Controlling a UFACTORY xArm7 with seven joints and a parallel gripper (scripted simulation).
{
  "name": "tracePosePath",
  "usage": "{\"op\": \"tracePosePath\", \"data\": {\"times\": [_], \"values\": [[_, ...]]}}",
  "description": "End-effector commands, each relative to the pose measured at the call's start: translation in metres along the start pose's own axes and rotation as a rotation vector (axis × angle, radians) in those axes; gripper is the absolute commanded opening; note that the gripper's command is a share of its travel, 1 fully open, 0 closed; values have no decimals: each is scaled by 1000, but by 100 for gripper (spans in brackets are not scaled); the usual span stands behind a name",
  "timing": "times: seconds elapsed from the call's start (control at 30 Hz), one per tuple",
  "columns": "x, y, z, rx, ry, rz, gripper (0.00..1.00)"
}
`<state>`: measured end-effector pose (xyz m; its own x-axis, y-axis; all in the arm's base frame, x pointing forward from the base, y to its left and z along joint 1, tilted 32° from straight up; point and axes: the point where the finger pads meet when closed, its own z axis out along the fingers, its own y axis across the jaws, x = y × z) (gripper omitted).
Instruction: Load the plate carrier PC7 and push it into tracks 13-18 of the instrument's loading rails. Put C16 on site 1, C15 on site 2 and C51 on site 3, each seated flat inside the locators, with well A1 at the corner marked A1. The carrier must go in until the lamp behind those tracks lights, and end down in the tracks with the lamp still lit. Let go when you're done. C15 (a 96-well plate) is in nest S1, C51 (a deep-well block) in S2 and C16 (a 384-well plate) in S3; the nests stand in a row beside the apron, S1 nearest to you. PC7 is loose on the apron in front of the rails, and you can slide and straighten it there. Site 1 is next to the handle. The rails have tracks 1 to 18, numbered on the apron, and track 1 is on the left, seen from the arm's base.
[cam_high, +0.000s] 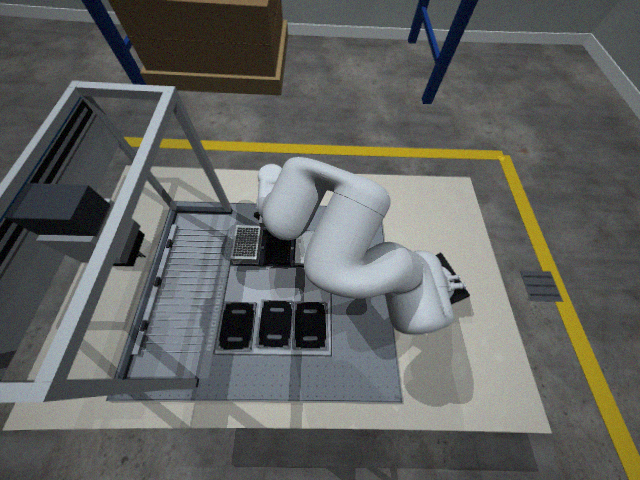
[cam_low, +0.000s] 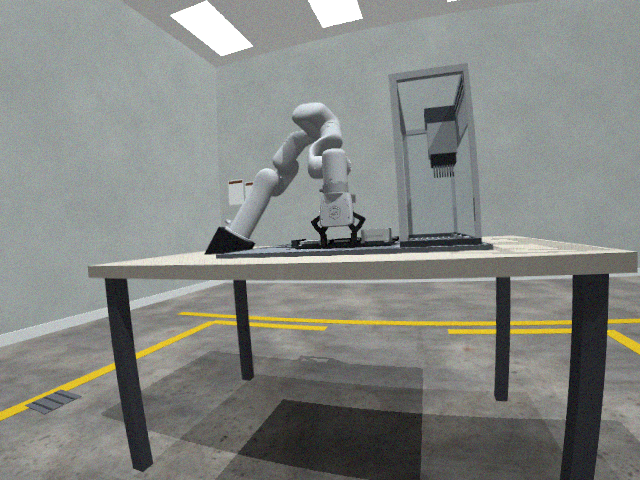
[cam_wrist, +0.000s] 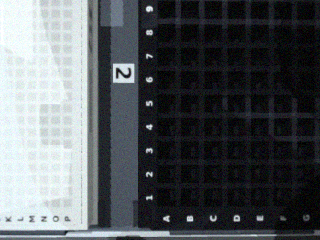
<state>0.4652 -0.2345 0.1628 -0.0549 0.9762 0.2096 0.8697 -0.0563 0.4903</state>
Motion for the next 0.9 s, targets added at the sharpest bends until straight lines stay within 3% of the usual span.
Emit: {"op": "tracePosePath", "data": {"times": [0.0, 0.87], "values": [[-5, 1, -2, -3, -3, 1, 100], [-21, 1, -2, -3, -3, 1, 100]]}}
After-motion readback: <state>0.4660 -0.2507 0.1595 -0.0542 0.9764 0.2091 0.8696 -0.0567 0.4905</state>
